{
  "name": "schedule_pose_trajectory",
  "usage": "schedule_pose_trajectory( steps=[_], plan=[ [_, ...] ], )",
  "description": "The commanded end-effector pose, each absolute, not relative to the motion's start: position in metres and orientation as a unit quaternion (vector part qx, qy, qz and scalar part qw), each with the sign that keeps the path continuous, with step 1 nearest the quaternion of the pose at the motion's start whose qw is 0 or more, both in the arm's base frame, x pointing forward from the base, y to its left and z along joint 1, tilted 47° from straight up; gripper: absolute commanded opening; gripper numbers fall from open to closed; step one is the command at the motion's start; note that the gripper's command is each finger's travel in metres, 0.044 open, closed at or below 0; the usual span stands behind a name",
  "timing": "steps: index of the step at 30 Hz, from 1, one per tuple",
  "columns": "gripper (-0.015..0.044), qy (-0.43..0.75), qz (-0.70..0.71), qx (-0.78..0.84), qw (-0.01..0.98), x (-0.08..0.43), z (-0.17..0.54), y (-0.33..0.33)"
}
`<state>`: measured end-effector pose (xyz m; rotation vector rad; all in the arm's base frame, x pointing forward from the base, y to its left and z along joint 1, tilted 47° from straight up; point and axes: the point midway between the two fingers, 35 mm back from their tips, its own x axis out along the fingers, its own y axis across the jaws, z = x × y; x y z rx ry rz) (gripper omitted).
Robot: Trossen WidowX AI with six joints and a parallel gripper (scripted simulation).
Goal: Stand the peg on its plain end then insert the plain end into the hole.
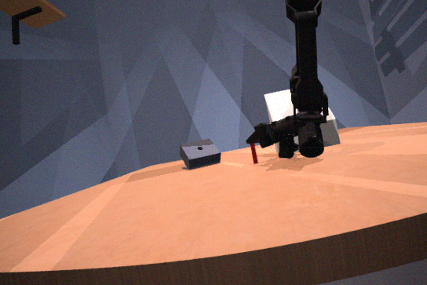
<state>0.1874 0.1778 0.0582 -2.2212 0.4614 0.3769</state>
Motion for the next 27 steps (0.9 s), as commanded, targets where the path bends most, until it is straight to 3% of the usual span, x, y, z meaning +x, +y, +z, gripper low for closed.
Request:
schedule_pose_trajectory(
  steps=[1,20,27],
  plan=[
    [0.013,0.183,0.15,-0.882,0.408,0.1874,0.0581,0.1777],
    [0.013,0.183,0.15,-0.882,0.408,0.1874,0.0581,0.1777],
    [0.0314,0.183,0.15,-0.882,0.408,0.1874,0.0581,0.1777]
  ],
)
